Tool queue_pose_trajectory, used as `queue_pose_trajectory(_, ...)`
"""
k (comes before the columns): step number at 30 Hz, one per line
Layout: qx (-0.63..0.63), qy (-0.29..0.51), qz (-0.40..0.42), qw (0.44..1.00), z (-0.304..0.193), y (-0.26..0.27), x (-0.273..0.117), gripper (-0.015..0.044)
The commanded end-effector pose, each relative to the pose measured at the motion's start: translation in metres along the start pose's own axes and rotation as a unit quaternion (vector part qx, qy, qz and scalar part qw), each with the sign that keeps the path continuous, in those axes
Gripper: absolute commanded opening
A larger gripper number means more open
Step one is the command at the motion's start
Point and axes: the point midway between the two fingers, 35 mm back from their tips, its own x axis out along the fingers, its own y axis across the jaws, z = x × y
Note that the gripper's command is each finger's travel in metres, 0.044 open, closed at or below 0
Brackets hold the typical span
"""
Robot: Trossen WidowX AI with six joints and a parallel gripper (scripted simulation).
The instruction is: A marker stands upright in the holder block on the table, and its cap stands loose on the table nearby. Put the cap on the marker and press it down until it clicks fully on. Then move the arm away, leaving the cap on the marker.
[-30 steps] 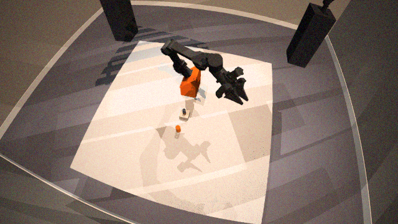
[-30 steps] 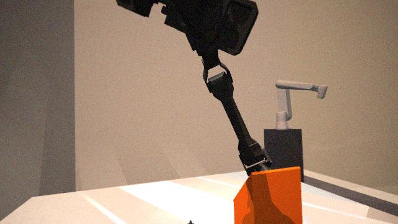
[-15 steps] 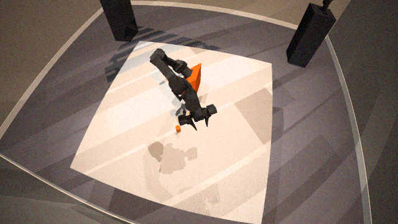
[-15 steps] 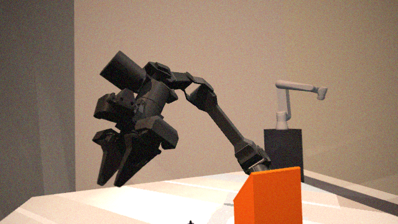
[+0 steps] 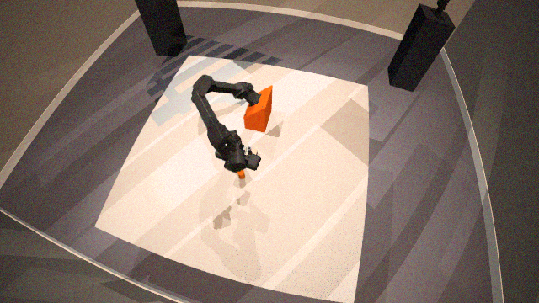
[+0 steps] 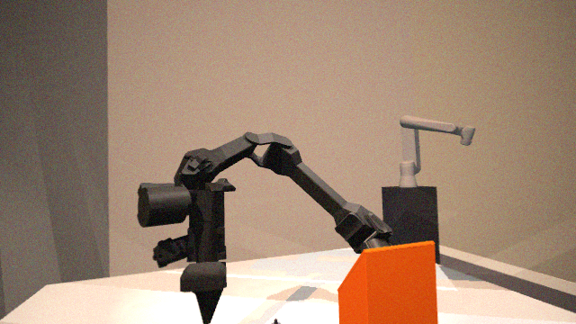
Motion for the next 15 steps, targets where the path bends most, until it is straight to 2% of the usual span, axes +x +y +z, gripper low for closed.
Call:
queue_pose_trajectory(1,0.014,0.006,-0.012,1.0,0.001,-0.003,0.001,0.0258)
queue_pose_trajectory(3,0.014,0.006,-0.012,1.0,0.001,-0.003,0.004,0.0258)
queue_pose_trajectory(6,0.014,0.006,-0.013,1.0,0.0,-0.004,0.034,0.0258)
queue_pose_trajectory(15,0.014,0.006,-0.013,1.0,0.0,-0.003,0.052,0.0258)
